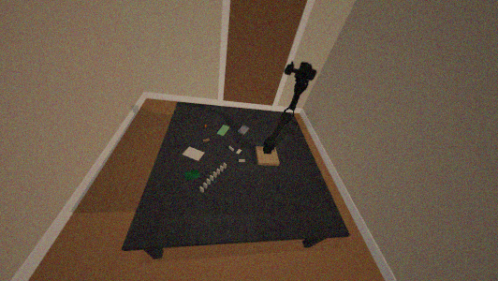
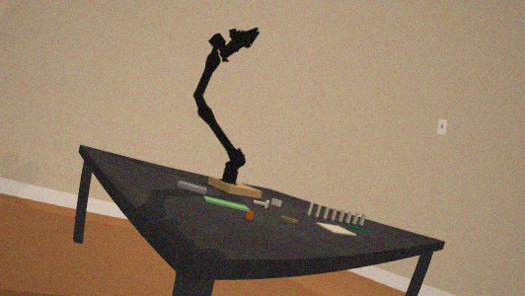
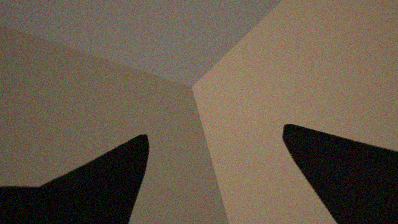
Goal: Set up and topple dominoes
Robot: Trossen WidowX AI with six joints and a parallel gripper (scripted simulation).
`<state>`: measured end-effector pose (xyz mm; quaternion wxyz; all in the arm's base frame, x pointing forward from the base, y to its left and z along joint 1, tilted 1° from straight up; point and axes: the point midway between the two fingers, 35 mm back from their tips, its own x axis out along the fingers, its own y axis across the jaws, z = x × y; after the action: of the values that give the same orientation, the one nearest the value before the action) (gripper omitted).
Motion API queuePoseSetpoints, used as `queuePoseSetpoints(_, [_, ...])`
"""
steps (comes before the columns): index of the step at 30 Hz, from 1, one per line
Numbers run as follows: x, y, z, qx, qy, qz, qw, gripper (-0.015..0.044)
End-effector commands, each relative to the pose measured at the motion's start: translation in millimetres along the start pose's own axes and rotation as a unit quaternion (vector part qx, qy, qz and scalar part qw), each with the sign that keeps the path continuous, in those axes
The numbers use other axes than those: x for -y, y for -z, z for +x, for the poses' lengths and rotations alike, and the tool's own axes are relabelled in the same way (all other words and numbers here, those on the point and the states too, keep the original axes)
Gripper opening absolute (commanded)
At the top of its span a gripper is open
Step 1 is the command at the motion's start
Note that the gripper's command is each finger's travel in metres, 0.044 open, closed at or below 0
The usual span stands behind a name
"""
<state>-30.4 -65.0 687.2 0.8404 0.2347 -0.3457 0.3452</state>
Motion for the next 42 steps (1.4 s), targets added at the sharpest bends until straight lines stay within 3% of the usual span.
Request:
queuePoseSetpoints(1, [-0.2, 2.5, 1.6, -0.003, 0.001, 0.001, 1.000, 0.0426])
queuePoseSetpoints(12, [21.5, 160.8, 67.9, -0.186, 0.119, 0.096, 0.970, 0.0440])
queuePoseSetpoints(21, [90.8, 302.1, 70.3, -0.300, 0.303, 0.202, 0.882, 0.0440])
queuePoseSetpoints(30, [182.3, 416.3, 7.6, -0.324, 0.531, 0.303, 0.722, 0.0440])
queuePoseSetpoints(42, [262.2, 504.4, -150.2, -0.213, 0.801, 0.376, 0.413, 0.0440])
